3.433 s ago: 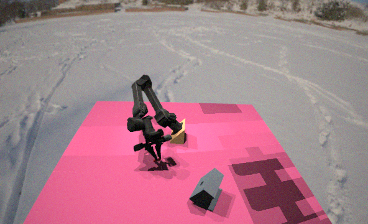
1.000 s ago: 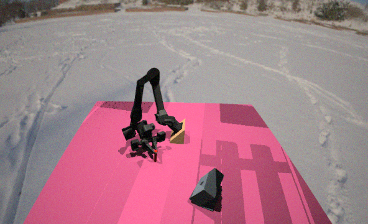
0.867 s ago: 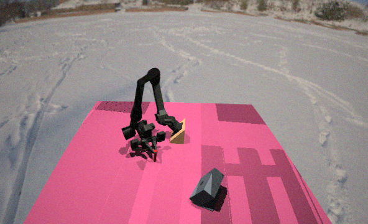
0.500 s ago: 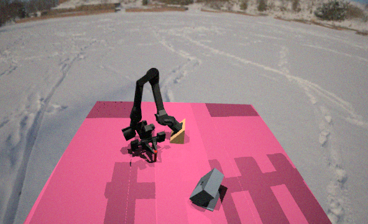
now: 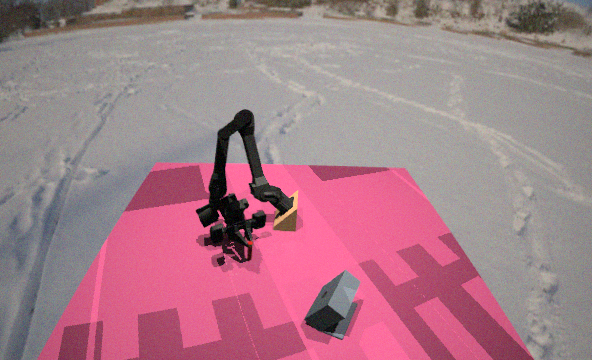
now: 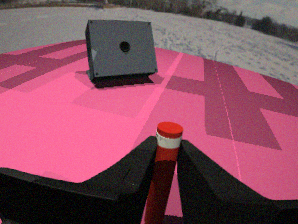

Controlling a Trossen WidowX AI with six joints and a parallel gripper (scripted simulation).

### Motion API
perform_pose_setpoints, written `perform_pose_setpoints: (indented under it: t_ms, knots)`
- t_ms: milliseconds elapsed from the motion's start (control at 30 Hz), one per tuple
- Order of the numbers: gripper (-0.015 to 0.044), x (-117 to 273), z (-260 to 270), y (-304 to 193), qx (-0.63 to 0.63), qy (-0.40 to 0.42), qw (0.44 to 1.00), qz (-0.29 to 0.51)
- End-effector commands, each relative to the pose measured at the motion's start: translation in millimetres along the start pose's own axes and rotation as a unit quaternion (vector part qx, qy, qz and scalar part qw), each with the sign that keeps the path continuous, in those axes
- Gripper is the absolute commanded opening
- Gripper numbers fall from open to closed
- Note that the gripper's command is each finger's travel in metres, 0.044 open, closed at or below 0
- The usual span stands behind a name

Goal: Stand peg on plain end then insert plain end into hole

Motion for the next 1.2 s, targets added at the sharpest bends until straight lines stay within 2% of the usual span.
perform_pose_setpoints:
  t_ms: [0, 1167]
  knots:
    - [0.0051, 1.0, -0.1, -2.2, 0.000, 0.000, 1.000, 0.001]
    - [0.0051, 5.7, 1.2, -8.3, 0.004, -0.001, 0.999, -0.038]
Point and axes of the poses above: the point midway between the two fingers, 35 mm back from their tips, its own x axis back along the fingers, its own z axis across the jaws, y = z × x, the point moved 3 cm from there along x, back along the fingers, and after that the axes turned 4 degrees about -x, right-handed, at the moved point
